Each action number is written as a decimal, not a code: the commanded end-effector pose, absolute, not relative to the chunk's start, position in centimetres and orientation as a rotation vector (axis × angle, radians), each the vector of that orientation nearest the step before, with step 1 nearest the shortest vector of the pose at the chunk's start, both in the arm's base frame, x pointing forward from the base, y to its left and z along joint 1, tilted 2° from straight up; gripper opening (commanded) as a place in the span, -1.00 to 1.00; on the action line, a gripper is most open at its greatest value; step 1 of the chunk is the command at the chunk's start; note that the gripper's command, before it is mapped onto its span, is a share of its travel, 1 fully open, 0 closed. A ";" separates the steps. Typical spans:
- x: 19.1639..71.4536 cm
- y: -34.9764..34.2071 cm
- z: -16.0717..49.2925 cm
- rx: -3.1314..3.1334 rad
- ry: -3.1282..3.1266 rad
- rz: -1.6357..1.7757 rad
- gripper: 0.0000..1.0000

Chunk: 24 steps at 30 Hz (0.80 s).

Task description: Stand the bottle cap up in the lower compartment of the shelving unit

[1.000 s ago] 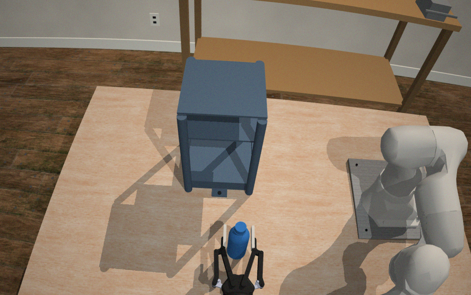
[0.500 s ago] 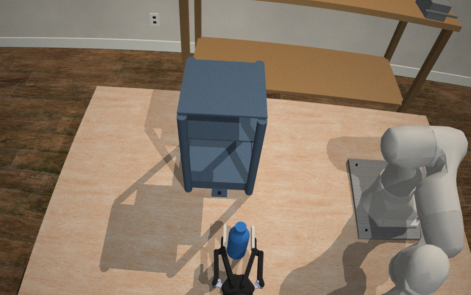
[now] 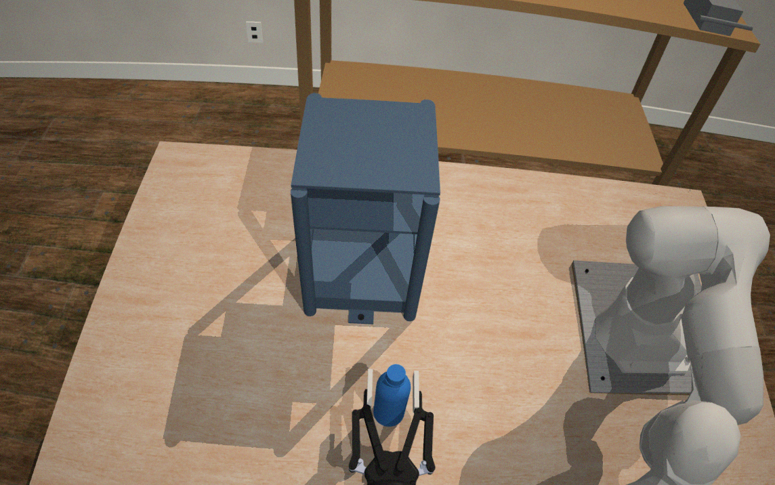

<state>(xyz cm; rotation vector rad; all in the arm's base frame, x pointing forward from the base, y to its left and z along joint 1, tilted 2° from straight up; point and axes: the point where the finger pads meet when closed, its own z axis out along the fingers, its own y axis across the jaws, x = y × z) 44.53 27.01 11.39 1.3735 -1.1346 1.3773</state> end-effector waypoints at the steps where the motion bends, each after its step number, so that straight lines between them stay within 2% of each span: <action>1: 44.5 27.0 11.2 1.370 -1.138 1.378 -0.07; 5: 44.5 27.0 11.2 1.370 -1.138 1.378 -0.07; 6: 44.5 27.0 11.2 1.370 -1.138 1.378 -1.00; 24: 44.5 27.0 11.2 1.370 -1.138 1.378 -1.00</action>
